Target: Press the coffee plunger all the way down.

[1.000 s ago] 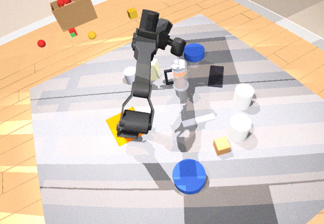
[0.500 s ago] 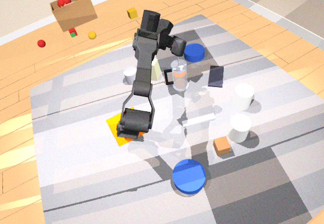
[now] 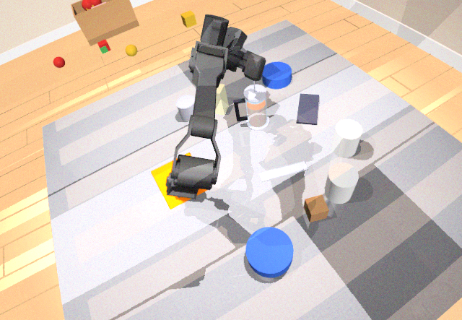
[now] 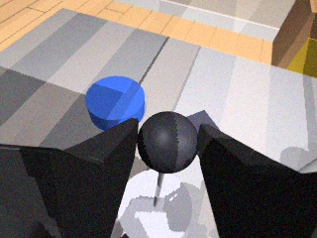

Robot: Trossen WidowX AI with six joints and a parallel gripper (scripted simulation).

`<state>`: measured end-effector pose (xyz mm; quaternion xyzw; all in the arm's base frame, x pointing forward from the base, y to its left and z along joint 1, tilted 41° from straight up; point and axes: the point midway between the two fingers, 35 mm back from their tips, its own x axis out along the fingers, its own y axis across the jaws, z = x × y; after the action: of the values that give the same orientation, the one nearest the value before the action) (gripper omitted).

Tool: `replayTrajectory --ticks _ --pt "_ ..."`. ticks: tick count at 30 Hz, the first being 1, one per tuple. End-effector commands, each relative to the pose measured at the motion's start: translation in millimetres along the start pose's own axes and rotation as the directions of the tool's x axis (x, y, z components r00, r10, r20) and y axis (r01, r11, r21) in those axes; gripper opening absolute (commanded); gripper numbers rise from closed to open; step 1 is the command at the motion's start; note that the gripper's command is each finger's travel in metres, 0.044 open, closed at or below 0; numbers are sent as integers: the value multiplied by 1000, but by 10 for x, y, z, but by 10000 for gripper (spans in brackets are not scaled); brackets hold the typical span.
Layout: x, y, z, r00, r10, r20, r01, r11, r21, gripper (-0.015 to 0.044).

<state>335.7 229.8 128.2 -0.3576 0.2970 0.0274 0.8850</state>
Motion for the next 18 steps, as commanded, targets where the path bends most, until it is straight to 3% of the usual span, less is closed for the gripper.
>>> replayTrajectory --ticks 1,18 --pt "52 3 -62 1000 0 -6 0 1000 -2 130" --pt "226 23 -282 1000 1 -6 -1 1000 -1 130"
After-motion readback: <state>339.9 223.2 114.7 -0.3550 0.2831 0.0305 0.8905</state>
